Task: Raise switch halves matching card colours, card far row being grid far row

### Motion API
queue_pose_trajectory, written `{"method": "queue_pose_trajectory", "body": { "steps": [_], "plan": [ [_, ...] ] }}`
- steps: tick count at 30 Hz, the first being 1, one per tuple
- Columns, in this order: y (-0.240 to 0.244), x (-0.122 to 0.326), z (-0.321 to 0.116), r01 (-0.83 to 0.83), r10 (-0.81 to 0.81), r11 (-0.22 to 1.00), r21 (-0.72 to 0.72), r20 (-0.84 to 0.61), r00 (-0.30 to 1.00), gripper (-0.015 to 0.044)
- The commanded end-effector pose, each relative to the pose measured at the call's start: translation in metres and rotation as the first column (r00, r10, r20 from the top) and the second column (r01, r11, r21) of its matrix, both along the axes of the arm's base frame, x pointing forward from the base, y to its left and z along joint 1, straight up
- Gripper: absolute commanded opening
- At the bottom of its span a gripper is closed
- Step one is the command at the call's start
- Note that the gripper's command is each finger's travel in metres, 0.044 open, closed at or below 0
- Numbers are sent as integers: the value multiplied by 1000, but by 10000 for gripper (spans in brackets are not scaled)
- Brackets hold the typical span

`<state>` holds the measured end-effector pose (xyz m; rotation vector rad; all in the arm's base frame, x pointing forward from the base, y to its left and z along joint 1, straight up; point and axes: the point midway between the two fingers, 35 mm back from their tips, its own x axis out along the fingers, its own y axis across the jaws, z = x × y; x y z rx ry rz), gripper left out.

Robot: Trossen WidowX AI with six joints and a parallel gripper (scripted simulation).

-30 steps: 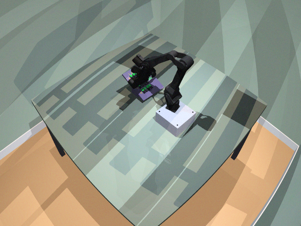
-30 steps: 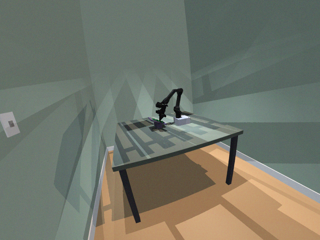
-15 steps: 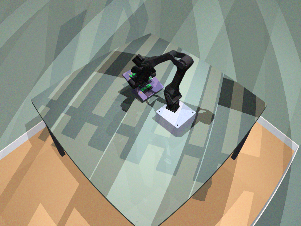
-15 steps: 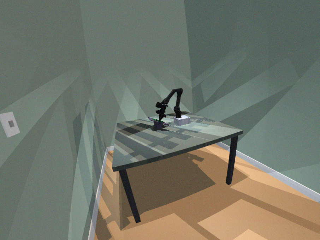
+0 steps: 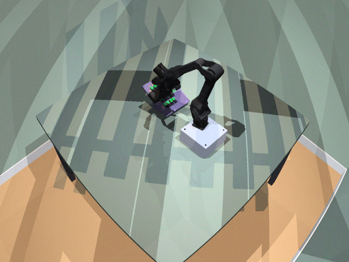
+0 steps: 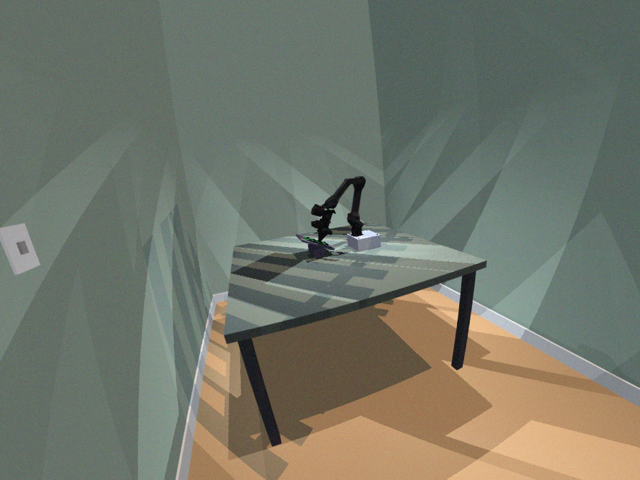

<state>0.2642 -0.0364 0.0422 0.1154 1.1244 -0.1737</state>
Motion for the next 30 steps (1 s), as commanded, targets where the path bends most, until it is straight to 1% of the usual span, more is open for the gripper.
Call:
{"method": "queue_pose_trajectory", "body": {
  "steps": [1, 9, 15, 17, 20, 24, 27, 30],
  "plan": [
    [0, 0, -2, 3, -3, 1000, 0, -4, 1000, 0],
    [0, 0, 0, 0, 0, 1000, 0, -1, 1000, 0],
    [5, -25, 50, 3, -3, 1000, -4, 17, 1000, 0],
    [5, -30, 56, 3, -3, 1000, -5, 19, 1000, 0],
    [4, -31, 55, 3, -3, 1000, -5, 19, 1000, 0],
    [-11, -49, 48, 3, -3, 1000, -6, 18, 1000, 0],
    [-12, -49, 45, 3, -3, 1000, -7, 19, 1000, 0],
    [-14, -38, 22, 3, -3, 1000, -11, 38, 999, 0]
  ]
}}
